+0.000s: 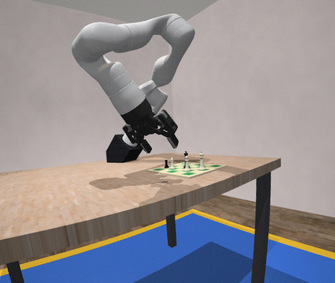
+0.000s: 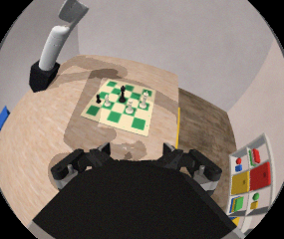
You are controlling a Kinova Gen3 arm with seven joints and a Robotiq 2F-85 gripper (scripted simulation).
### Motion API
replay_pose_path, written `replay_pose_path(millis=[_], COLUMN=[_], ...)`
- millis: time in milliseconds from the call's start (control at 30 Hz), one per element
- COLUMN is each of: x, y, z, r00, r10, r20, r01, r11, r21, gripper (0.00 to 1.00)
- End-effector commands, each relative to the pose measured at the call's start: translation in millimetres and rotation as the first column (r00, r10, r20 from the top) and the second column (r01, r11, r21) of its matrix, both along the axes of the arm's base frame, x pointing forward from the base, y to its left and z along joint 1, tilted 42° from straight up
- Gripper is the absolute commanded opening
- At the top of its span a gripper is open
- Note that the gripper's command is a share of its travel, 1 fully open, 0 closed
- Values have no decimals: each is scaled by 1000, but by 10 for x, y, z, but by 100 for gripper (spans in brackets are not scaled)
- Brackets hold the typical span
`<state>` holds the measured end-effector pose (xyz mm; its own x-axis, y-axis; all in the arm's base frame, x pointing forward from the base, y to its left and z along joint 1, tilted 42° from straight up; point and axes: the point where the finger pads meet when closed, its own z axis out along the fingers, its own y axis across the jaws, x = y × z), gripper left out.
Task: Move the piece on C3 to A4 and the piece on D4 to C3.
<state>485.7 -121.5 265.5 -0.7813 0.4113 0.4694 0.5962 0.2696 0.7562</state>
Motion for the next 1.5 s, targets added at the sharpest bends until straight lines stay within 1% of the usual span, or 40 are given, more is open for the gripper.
replay_pose_path(millis=[0, 33, 167, 300, 400, 500, 733, 1467], x=[2, 2, -34, -92, -131, -158, -175, -176], y=[-183, -183, -348, -459, -510, -540, -557, -557], z=[-378, -378, -666, -890, -1005, -1077, -1118, -1119], r00=[998, 998, 989, 978, 970, 965, 962, 962], r10=[-9, -9, 12, 35, 48, 57, 63, 63], r20=[-64, -64, -147, -208, -238, -256, -267, -267], r01=[12, 12, 4, -2, -4, -6, -7, -7], r11=[999, 999, 994, 988, 983, 980, 978, 978], r21=[40, 40, 106, 156, 182, 197, 206, 207], gripper=[100, 100, 100, 100, 100, 100, 100, 100])
